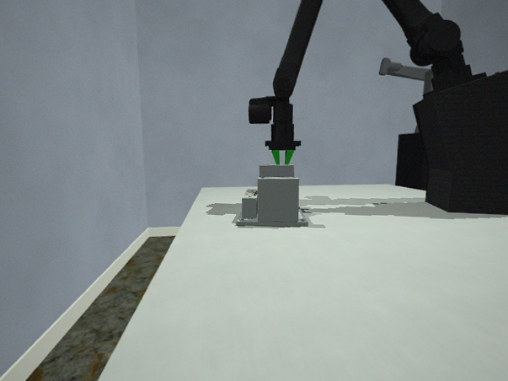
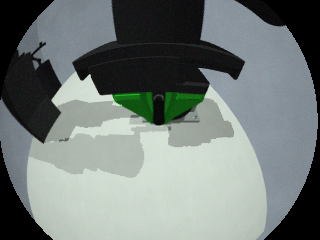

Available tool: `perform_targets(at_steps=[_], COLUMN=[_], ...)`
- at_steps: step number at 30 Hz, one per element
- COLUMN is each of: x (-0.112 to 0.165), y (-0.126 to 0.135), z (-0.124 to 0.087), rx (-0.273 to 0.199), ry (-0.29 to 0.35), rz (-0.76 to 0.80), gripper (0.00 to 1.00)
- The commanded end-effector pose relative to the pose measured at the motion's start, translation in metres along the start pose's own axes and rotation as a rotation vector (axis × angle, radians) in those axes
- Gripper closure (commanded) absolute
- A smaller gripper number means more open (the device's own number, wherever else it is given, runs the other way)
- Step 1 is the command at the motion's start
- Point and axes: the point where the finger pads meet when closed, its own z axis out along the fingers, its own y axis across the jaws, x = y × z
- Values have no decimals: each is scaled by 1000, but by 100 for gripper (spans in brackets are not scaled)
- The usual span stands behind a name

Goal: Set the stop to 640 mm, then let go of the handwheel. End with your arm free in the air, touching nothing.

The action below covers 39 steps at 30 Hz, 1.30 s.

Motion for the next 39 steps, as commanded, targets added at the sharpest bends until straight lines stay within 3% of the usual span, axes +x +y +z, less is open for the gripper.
perform_targets(at_steps=[1, 3, 8, 39], x=[-2, -2, -1, 1], y=[16, 27, 37, 54], z=[-7, -20, -30, -37], rx=[-19, -45, -47, -50], ry=[-12, -13, -12, -11], rz=[11, 12, 9, 7], gripper=[94, 94, 94, 94])
